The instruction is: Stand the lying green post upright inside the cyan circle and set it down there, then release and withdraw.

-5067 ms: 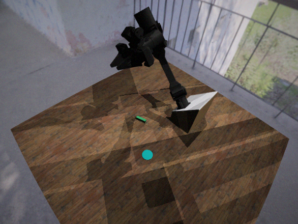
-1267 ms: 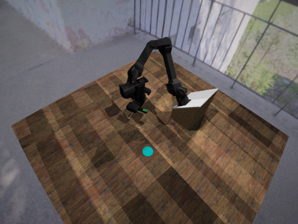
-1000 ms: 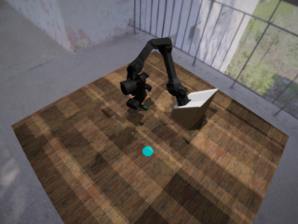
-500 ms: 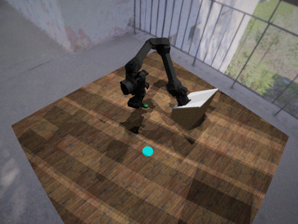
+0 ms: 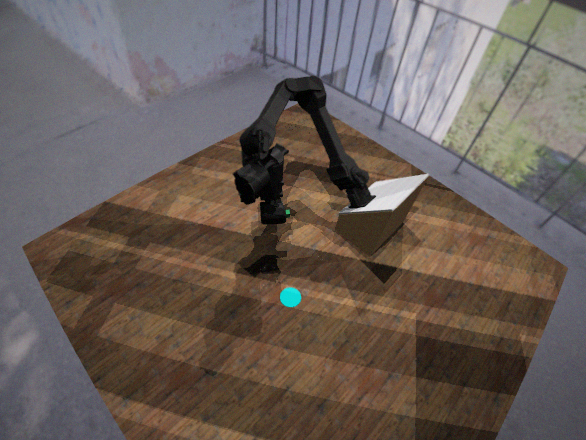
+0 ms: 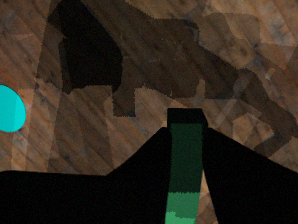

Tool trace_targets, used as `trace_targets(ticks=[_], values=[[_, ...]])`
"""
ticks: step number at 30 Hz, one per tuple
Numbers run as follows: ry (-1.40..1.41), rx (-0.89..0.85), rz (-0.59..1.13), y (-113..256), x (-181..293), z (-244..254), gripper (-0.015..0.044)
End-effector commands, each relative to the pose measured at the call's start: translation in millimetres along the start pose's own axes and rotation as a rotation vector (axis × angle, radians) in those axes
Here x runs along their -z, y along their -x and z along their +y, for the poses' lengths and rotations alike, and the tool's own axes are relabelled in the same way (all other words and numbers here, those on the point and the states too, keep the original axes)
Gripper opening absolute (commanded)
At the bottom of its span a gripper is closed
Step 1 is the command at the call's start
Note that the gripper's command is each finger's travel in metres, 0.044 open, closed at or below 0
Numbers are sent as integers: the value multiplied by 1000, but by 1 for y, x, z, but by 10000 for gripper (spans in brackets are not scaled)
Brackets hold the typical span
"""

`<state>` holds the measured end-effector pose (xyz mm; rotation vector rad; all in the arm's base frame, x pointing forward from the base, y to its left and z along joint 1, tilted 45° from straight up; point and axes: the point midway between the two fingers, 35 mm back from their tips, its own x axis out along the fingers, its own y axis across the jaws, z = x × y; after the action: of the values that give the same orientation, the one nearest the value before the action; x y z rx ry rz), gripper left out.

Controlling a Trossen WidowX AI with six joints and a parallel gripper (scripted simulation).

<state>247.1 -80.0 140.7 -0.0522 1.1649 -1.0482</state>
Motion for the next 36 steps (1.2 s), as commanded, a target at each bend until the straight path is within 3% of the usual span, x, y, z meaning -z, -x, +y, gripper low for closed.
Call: trace_targets(ticks=[1, 36], values=[[97, -7, 2, 2, -2, 10, 23], [1090, -20, -4, 12, 10, 119, 23]])
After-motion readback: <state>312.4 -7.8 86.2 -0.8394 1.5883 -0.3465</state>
